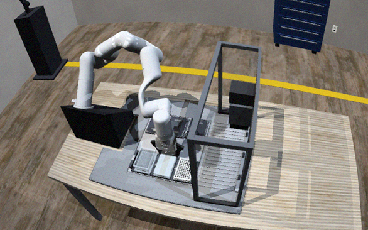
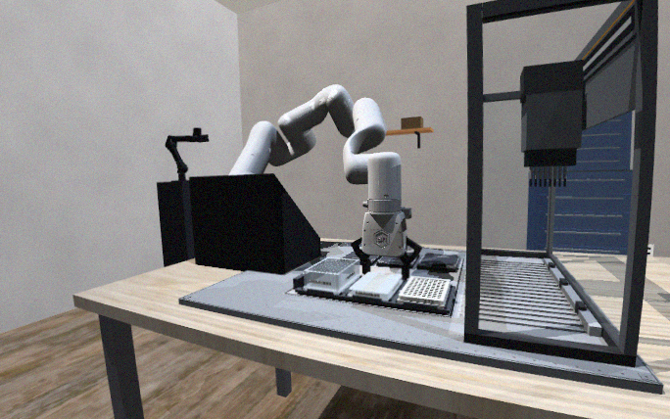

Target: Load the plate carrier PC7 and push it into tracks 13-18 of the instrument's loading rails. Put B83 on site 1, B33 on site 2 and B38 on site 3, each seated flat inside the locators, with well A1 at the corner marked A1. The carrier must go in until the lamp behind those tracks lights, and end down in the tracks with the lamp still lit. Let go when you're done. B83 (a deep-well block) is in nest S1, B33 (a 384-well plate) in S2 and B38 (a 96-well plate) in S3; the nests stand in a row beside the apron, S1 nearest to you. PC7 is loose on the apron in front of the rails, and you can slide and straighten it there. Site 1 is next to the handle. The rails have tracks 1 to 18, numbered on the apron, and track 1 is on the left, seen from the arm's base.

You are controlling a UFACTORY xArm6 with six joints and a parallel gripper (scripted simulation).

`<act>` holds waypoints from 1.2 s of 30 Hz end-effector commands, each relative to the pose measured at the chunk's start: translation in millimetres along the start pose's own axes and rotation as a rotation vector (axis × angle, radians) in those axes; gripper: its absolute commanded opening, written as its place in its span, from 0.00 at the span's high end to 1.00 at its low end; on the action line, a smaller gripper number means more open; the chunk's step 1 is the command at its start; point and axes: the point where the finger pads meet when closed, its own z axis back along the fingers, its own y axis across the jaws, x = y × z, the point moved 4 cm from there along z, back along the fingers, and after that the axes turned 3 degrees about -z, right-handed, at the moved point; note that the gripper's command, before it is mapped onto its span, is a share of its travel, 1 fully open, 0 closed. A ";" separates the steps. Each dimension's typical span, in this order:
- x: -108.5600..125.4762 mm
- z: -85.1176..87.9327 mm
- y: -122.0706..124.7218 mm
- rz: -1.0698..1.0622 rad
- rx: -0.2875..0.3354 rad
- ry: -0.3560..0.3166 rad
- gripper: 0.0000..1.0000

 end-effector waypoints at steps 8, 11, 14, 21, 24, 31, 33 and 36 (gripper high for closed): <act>5.7 1.6 1.8 0.001 0.004 -0.001 0.00; 7.2 1.6 1.9 0.001 0.004 -0.001 0.00; 7.7 1.6 1.9 0.001 0.004 -0.001 0.00; 11.2 1.6 2.1 0.001 0.004 -0.002 0.00; 12.7 1.6 2.2 0.001 0.004 -0.002 0.00; 15.2 1.6 2.3 0.001 0.004 -0.002 0.00; 16.2 1.6 2.4 0.001 0.004 -0.002 0.00; 17.7 1.6 2.4 0.001 0.004 -0.002 0.00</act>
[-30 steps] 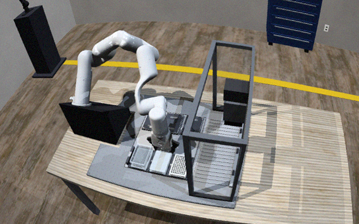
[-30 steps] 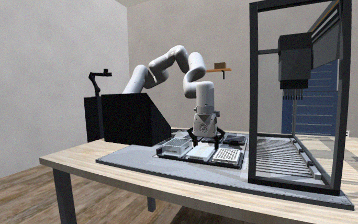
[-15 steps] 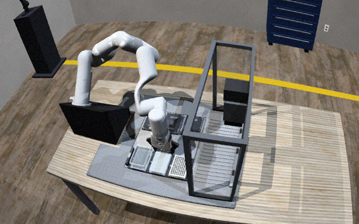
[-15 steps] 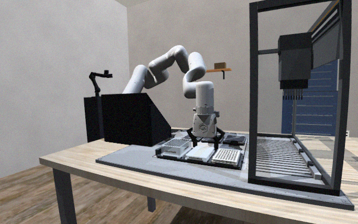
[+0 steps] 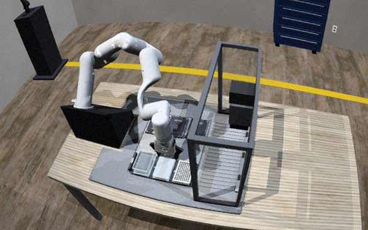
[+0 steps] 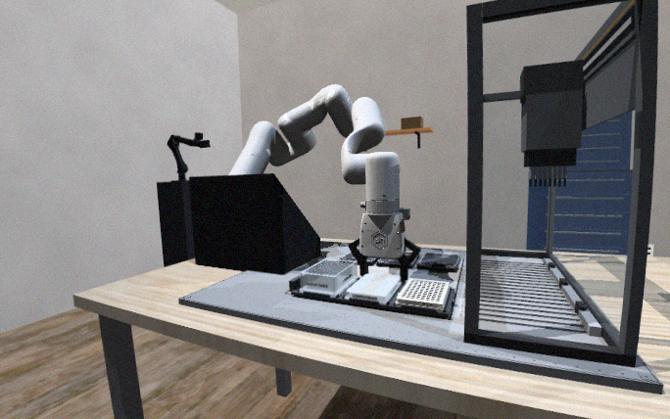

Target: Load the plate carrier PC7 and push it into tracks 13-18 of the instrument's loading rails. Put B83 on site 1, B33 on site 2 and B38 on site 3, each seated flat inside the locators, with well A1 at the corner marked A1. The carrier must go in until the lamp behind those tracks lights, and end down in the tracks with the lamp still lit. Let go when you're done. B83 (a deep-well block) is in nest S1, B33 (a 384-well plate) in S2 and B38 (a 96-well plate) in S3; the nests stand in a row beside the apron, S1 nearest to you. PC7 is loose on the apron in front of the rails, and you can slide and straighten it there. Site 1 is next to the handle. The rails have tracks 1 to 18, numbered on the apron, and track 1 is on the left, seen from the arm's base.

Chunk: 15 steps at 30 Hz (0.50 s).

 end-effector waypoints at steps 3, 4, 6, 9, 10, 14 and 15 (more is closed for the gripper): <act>3.4 1.6 1.7 0.001 0.004 -0.002 0.00; 3.9 1.6 1.8 0.001 0.004 -0.002 0.00; 3.8 1.6 1.7 0.001 0.004 -0.002 0.00; 3.9 1.6 1.8 0.001 0.004 -0.002 0.00; 3.9 1.6 1.8 0.001 0.004 -0.002 0.00; 3.9 1.6 1.8 0.001 0.004 -0.002 0.00; 3.8 1.6 1.7 0.001 0.004 -0.002 0.00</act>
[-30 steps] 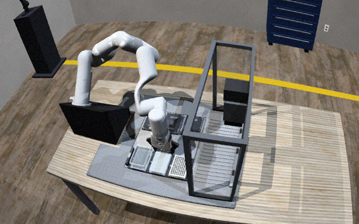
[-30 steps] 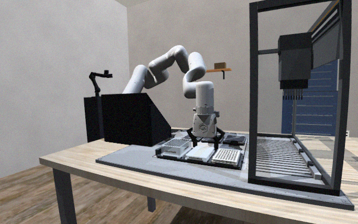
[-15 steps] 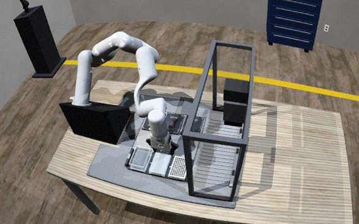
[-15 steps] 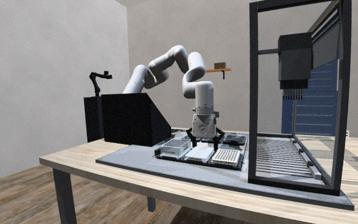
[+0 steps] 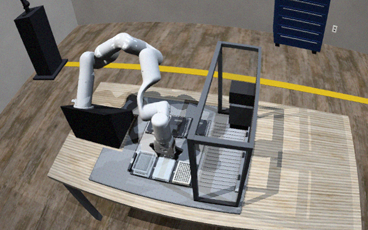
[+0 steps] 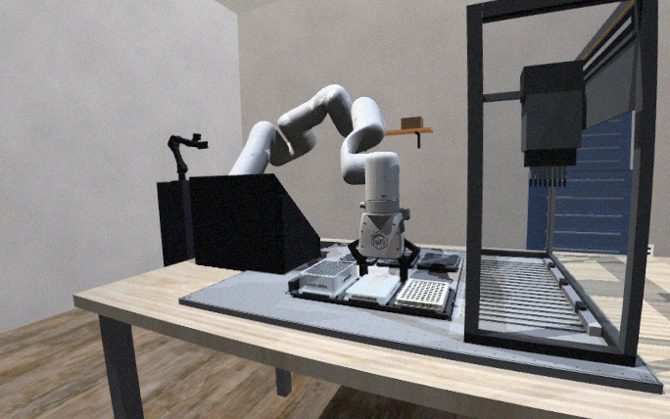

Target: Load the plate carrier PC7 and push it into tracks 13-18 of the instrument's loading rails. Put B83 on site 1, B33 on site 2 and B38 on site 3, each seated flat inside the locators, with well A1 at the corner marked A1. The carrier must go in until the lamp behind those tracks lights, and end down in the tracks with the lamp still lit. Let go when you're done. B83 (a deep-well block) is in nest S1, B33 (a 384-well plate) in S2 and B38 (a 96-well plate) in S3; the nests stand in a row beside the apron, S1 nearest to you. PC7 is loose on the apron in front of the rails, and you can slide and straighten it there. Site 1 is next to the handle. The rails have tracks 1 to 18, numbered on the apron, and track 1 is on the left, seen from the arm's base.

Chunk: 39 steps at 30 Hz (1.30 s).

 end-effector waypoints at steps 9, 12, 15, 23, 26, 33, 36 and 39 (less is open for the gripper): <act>0.2 1.6 1.5 0.001 0.004 -0.002 0.00; -1.0 1.6 1.5 0.001 0.004 -0.002 0.00; -2.3 1.6 1.5 0.001 0.004 -0.002 0.00; -7.7 1.6 1.2 0.001 0.004 -0.002 0.00; -9.7 1.6 1.1 0.001 0.004 -0.002 0.00; -9.7 1.6 1.1 0.001 0.004 -0.002 0.00; -9.7 3.2 1.1 0.001 0.004 -0.002 0.00; -9.7 8.3 1.0 0.001 0.004 -0.002 0.00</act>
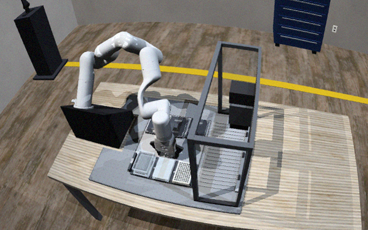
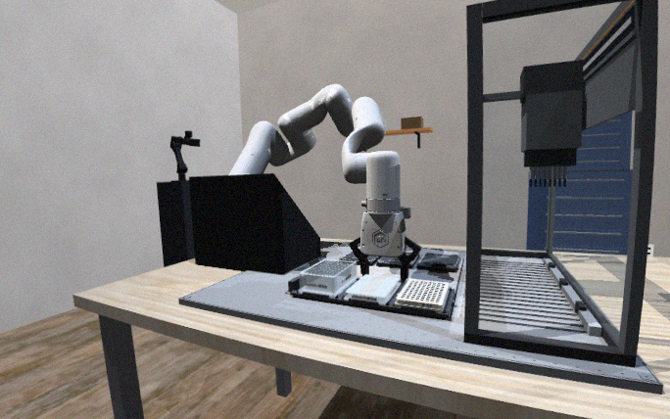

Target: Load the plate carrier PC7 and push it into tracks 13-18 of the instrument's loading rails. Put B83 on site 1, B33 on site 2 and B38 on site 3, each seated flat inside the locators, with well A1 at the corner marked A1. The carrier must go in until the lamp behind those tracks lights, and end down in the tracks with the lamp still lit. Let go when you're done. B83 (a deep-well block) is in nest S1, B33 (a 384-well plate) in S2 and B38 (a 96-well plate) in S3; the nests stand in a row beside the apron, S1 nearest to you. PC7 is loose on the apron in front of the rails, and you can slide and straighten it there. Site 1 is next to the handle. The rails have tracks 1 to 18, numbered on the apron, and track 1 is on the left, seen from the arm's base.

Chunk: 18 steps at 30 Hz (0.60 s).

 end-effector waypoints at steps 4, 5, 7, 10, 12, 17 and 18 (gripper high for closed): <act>-0.1 12.8 1.8 0.001 0.004 -0.001 0.00; -0.1 14.5 1.8 0.001 0.004 -0.001 0.00; -0.1 16.2 1.8 0.001 0.004 -0.001 0.00; -0.1 19.5 1.8 0.001 0.004 -0.001 0.00; -0.1 22.8 1.8 0.001 0.004 -0.001 0.00; -0.1 31.2 1.8 0.001 0.005 -0.001 0.00; -0.1 32.9 1.8 0.001 0.005 -0.001 0.00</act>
